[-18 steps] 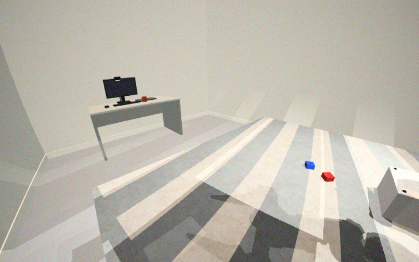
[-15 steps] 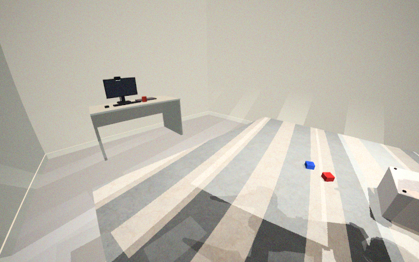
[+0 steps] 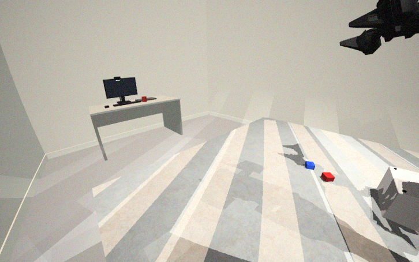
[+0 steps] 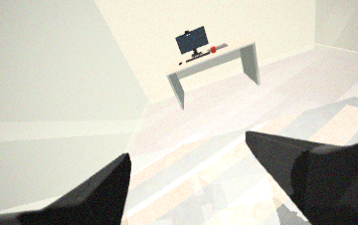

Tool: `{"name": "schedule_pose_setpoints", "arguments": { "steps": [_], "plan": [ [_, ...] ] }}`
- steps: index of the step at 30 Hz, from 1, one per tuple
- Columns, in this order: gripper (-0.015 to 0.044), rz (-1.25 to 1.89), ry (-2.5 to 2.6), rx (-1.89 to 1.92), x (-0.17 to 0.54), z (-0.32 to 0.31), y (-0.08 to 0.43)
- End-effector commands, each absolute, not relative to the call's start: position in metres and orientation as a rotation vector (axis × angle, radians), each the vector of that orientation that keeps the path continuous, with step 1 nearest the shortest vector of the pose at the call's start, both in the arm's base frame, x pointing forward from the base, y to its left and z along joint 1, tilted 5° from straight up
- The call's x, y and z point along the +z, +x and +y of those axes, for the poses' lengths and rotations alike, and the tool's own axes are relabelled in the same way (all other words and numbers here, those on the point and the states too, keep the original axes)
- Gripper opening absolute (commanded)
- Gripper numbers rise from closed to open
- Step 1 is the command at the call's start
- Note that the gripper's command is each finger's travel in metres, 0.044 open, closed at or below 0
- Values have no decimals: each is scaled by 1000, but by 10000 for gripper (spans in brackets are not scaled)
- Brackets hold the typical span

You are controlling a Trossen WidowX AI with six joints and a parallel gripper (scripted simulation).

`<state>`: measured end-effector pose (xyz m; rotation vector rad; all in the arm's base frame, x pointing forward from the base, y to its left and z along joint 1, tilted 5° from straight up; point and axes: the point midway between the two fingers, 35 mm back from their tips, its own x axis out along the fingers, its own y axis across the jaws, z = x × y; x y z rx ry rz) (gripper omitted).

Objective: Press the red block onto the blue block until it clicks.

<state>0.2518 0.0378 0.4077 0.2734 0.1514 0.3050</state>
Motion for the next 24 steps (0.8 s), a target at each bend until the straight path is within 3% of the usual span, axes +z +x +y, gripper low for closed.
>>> {"name": "schedule_pose_setpoints", "arguments": {
  "steps": [1,10,19,24],
  "plan": [
    [440,301,176,259,359,30,282],
    [440,768,-146,253,210,11,319],
    [440,1301,-516,495,63,-6,286],
    [440,1389,-574,567,42,-9,272]
  ]
}}
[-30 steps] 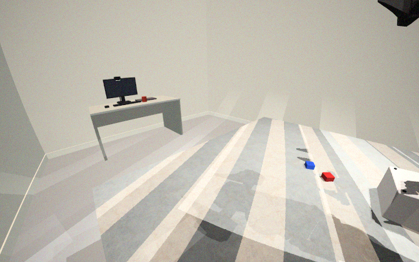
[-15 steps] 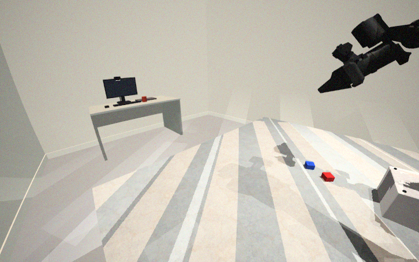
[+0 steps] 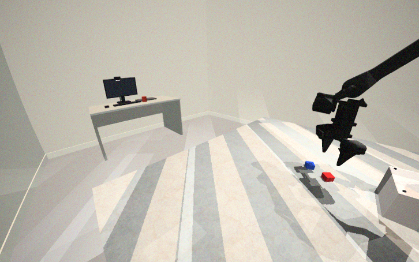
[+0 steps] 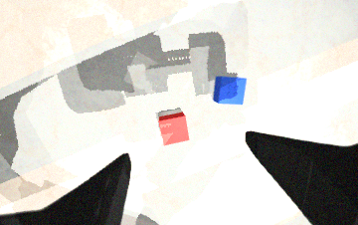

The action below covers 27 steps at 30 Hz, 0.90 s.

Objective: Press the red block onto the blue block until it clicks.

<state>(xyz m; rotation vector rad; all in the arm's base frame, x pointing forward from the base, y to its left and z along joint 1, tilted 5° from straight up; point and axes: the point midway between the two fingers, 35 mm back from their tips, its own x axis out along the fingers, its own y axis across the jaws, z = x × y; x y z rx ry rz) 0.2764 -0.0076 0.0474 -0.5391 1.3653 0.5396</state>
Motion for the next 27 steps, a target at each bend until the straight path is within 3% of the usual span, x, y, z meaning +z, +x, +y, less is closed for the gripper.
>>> {"name": "schedule_pose_setpoints", "arguments": {
  "steps": [1,27],
  "plan": [
    [440,1389,-574,567,42,-10,267],
    [440,1390,-573,567,-23,-8,269]
  ]
}}
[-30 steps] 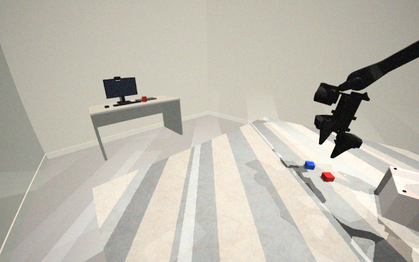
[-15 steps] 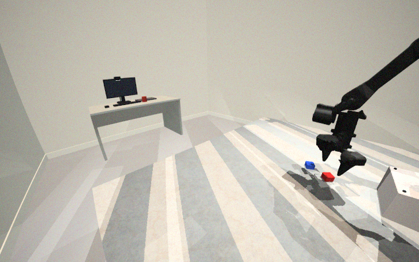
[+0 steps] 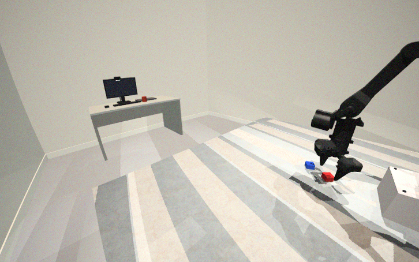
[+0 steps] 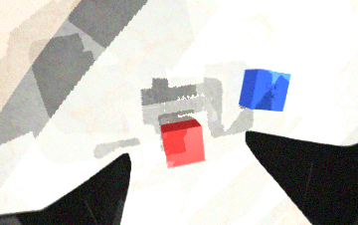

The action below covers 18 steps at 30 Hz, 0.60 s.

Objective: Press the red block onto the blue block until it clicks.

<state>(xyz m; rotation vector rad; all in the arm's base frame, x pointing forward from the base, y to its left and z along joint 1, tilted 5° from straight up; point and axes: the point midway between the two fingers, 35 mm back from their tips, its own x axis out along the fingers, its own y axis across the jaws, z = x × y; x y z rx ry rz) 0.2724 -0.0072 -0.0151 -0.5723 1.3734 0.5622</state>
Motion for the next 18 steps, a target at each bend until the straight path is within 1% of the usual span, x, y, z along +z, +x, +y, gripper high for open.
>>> {"name": "schedule_pose_setpoints", "arguments": {
  "steps": [1,10,18],
  "plan": [
    [440,1390,-573,567,-24,-7,269],
    [440,1390,-573,567,-37,-7,269],
    [230,1390,-573,567,-37,-7,269]
  ]
}}
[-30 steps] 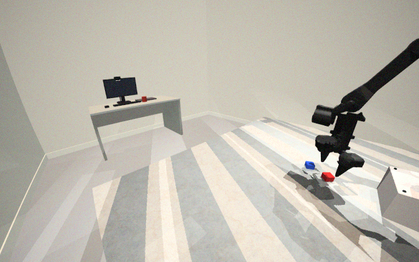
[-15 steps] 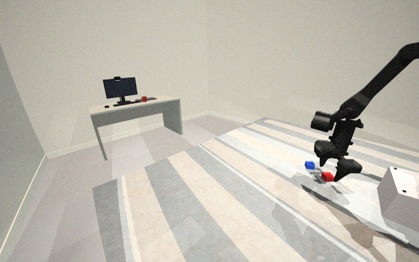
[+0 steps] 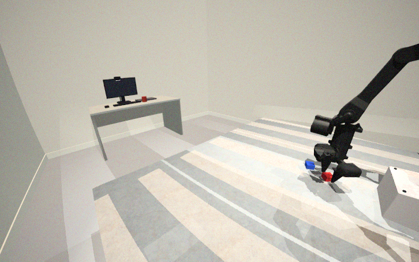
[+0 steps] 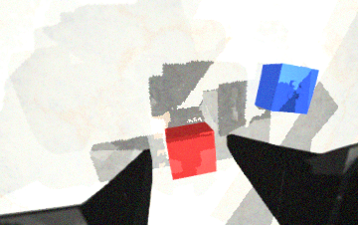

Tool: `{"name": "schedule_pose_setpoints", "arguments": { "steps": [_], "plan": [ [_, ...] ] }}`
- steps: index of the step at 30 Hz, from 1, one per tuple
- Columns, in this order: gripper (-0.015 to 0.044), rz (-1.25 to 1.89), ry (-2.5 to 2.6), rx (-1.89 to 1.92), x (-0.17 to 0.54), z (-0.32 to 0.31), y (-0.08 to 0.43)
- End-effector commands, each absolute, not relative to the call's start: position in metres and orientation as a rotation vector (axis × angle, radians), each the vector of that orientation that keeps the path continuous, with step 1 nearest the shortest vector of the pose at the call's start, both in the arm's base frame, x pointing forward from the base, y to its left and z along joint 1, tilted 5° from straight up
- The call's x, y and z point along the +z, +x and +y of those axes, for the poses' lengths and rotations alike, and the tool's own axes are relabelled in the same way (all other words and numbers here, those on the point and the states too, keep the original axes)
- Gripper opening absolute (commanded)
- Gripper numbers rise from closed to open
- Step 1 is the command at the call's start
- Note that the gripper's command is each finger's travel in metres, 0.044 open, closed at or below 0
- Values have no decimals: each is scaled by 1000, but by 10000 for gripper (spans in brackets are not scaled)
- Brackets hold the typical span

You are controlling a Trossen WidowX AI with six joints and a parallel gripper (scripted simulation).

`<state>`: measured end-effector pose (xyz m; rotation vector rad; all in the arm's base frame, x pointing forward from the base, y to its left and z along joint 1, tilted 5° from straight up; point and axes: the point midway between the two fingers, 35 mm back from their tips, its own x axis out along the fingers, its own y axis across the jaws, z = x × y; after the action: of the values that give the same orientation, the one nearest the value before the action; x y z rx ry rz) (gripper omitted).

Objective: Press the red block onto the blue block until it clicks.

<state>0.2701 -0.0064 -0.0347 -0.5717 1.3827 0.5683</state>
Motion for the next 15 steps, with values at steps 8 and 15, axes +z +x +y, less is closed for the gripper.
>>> {"name": "schedule_pose_setpoints", "arguments": {
  "steps": [8,15],
  "plan": [
    [118,1390,-573,567,-37,-7,269],
    [0,1390,-573,567,-30,-7,270]
  ]
}}
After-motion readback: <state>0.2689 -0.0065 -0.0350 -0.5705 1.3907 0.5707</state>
